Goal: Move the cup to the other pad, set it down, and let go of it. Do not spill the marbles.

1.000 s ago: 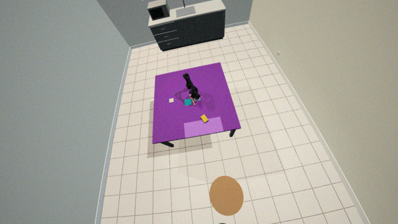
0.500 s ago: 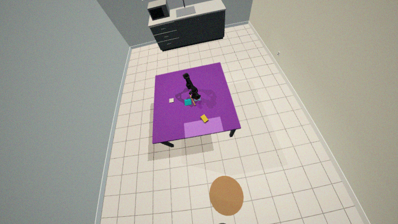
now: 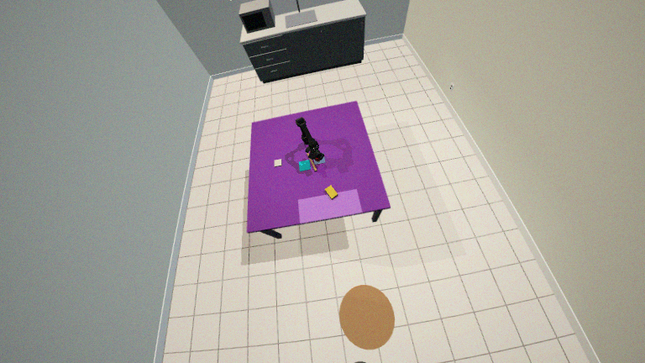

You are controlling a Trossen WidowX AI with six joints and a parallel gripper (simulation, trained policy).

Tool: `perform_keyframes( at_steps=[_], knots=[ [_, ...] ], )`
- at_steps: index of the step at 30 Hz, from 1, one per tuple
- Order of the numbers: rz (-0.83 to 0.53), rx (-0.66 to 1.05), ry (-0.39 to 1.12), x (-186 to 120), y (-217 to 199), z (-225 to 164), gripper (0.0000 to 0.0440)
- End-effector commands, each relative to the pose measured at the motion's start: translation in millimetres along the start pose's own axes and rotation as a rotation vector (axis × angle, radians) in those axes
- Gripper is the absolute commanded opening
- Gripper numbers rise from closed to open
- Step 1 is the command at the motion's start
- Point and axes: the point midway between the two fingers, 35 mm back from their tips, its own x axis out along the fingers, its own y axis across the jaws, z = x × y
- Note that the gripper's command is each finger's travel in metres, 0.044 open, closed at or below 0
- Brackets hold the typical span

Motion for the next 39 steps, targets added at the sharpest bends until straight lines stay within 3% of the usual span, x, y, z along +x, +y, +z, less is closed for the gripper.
perform_keyframes(
  at_steps=[1,19,39],
  knots=[
    [0.035,0.037,-0.008,-14,0,4,0.0000],
    [0.142,0.197,-0.075,-53,-12,47,0.0000],
    [0.187,0.343,-0.159,-43,-41,102,0.0000]
  ],
)
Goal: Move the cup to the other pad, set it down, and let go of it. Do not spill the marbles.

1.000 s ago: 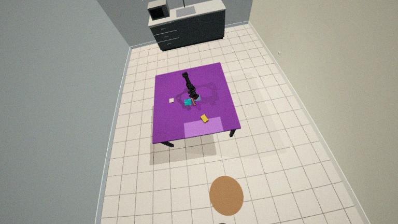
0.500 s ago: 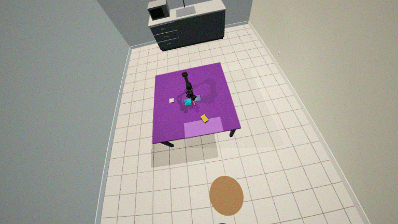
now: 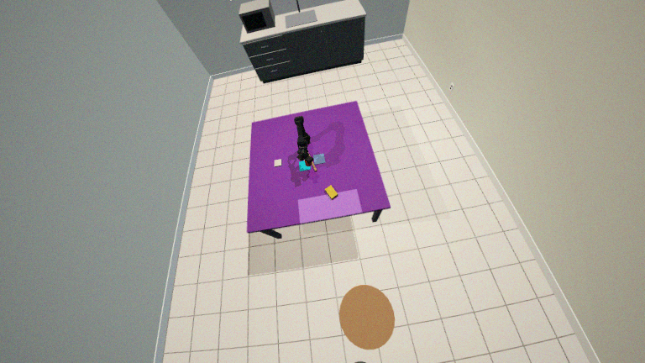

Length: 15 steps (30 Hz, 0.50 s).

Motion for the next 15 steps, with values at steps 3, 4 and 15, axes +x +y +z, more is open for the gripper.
perform_keyframes(
  at_steps=[3,4,15],
  knots=[
    [-0.007,0.027,-0.017,12,-9,11,0.0000],
    [-0.007,0.032,-0.019,14,-10,13,0.0000],
    [-0.021,0.076,-0.032,39,-28,22,0.0001]
  ],
)
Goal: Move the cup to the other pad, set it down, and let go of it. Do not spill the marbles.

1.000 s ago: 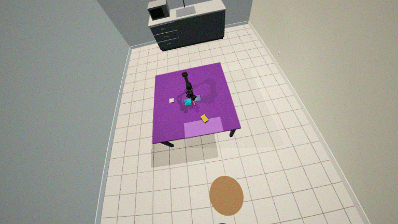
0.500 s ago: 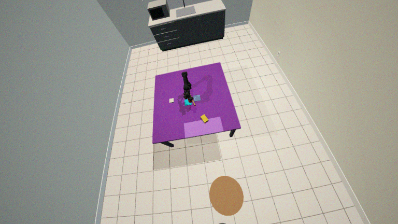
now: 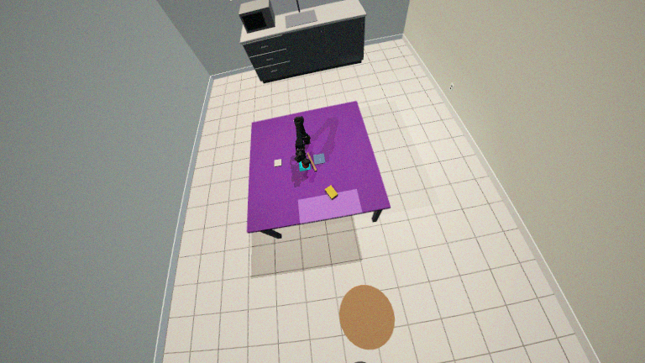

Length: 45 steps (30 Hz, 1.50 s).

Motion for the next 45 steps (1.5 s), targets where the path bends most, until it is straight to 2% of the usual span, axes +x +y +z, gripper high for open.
perform_keyframes(
  at_steps=[1,12,17,20,34,45],
  knots=[
    [-0.014,0.007,-0.001,11,-8,1,0.0001],
    [-0.052,0.040,0.011,37,-31,-6,0.0020],
    [-0.038,0.060,0.003,41,-34,-4,0.0092],
    [-0.006,0.077,-0.013,38,-32,1,0.0160],
    [0.087,0.087,-0.035,16,-34,3,0.0223],
    [0.157,0.103,-0.077,-15,-35,12,0.0280]
  ],
)
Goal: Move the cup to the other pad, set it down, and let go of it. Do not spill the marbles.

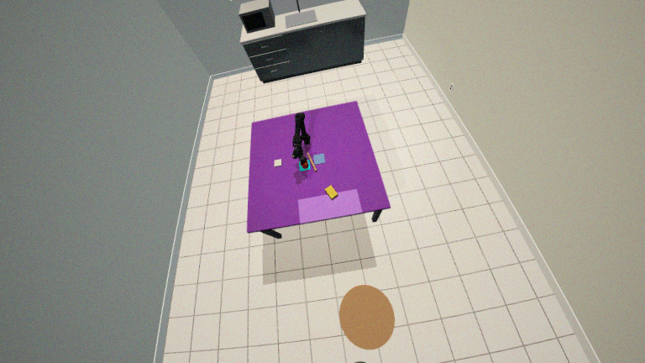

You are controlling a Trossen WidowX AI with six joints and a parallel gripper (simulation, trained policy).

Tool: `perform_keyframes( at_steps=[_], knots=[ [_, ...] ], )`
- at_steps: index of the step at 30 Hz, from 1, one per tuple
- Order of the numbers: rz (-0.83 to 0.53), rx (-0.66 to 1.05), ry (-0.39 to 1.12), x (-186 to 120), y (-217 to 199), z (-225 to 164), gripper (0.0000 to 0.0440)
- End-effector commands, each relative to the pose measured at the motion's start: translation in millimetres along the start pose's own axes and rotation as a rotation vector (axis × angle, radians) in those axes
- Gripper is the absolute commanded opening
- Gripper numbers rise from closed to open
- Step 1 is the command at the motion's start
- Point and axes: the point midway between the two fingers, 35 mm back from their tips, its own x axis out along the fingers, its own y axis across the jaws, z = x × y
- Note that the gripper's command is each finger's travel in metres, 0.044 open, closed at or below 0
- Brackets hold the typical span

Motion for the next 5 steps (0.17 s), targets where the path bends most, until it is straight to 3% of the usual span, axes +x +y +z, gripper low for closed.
perform_keyframes(
  at_steps=[1,5],
  knots=[
    [0.038,-0.001,-0.023,-15,4,6,0.0285],
    [0.066,0.001,-0.051,-30,7,13,0.0327]
  ],
)
